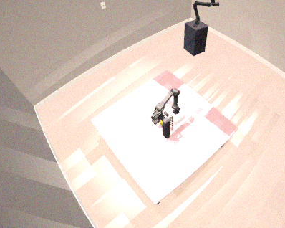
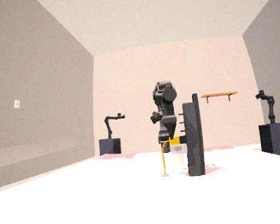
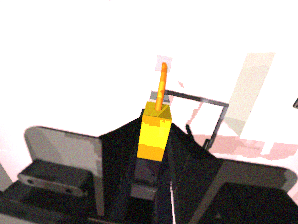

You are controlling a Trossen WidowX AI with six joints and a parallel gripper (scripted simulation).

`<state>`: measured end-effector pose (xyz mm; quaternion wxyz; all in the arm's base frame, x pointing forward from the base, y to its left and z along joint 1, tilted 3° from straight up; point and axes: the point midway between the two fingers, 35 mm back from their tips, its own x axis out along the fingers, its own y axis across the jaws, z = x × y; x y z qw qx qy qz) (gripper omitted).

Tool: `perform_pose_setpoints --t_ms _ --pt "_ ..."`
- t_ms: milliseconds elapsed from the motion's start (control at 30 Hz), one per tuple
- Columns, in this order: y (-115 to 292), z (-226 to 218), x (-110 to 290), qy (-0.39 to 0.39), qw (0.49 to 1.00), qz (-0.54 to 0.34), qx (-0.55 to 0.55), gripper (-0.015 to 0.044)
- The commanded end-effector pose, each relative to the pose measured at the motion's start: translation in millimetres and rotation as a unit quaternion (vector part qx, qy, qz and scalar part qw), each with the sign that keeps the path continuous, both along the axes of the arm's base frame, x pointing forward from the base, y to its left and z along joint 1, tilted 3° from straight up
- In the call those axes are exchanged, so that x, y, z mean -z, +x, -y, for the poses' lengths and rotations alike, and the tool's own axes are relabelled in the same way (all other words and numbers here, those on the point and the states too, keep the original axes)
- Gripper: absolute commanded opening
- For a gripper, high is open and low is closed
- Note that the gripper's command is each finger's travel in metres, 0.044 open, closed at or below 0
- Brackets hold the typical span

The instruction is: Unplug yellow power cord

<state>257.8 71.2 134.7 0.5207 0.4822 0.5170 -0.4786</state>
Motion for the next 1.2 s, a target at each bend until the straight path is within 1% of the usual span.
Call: perform_pose_setpoints --t_ms 0,600,700,1000,1100,1167 --pt "2.7 18.8 -1.0 -0.021 1.000 0.004 0.009 0.0000" --pt "2.7 48.8 -2.2 -0.022 1.000 0.003 0.010 0.0000" --pt "2.9 41.5 -1.5 -0.021 1.000 0.002 0.011 0.0079" --pt "2.9 40.9 -1.4 -0.021 1.000 0.001 0.011 0.0315" --pt "4.6 52.2 -4.3 -0.022 1.000 0.002 0.011 0.0394" --pt "6.1 68.4 -8.3 -0.023 1.000 0.002 0.011 0.0440"
